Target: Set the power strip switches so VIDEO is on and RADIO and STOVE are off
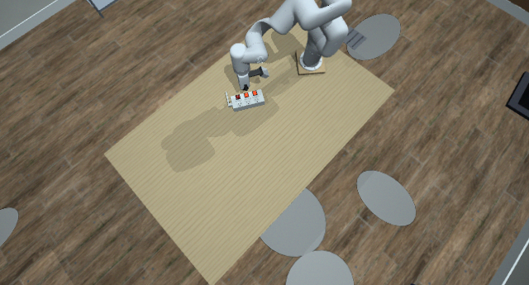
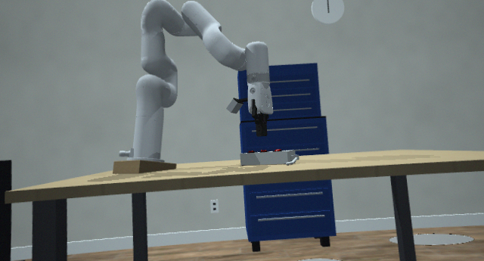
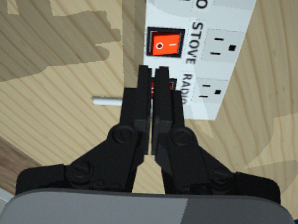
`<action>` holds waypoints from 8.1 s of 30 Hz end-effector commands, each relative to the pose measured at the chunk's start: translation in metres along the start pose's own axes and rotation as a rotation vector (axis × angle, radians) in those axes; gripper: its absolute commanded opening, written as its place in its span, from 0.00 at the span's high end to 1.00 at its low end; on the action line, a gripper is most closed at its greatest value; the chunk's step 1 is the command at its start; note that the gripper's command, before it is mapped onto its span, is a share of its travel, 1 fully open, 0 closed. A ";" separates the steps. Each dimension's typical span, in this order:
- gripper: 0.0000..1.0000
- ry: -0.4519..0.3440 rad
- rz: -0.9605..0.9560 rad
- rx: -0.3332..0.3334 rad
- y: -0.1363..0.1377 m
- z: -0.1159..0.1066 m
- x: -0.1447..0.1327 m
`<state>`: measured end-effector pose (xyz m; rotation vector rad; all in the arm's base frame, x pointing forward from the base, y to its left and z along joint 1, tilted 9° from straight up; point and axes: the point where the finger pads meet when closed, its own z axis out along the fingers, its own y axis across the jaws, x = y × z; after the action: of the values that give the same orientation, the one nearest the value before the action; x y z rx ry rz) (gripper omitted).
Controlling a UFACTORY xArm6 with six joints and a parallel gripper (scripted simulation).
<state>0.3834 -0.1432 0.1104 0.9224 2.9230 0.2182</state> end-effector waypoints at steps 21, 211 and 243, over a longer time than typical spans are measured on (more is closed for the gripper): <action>1.00 -0.004 0.000 -0.001 0.000 0.022 -0.001; 1.00 -0.004 0.000 -0.001 0.001 0.017 -0.003; 0.00 -0.004 0.000 -0.001 0.001 0.005 -0.003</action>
<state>0.3859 -0.1423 0.0992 0.9227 2.9240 0.2185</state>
